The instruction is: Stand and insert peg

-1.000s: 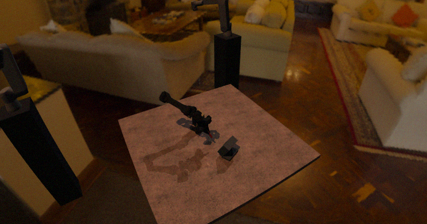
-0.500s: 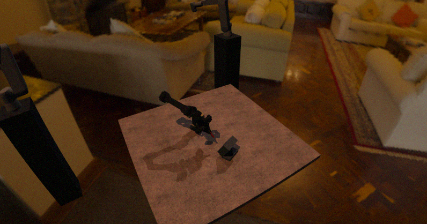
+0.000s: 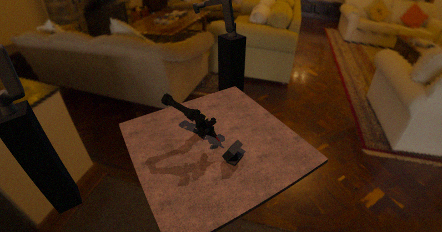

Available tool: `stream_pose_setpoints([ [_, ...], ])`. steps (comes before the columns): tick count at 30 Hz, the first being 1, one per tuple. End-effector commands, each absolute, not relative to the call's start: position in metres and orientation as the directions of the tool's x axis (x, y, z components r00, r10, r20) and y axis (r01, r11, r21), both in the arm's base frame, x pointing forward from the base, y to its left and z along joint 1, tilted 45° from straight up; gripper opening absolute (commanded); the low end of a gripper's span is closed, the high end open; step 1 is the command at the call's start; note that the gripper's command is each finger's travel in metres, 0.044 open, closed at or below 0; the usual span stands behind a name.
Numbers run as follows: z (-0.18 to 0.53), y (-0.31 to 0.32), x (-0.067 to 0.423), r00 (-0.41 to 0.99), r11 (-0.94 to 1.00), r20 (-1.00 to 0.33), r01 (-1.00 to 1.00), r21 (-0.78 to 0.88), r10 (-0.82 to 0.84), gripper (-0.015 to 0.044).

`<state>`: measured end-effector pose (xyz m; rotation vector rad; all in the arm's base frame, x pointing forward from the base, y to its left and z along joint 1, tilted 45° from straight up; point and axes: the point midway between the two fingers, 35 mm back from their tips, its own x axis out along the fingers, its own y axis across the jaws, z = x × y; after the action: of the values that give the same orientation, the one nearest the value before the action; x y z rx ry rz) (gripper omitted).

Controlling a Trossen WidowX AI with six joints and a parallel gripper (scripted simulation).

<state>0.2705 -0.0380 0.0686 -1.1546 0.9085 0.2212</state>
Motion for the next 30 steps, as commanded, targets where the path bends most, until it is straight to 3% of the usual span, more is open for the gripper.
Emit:
stream_pose_setpoints([
  [1,0.066,-0.037,0.27,0.646,0.412,-0.712,-0.59,-0.694,-0.276,0.0],
  [30,0.057,-0.036,0.297,0.697,0.358,-0.673,-0.581,-0.731,-0.245,0.0],
])
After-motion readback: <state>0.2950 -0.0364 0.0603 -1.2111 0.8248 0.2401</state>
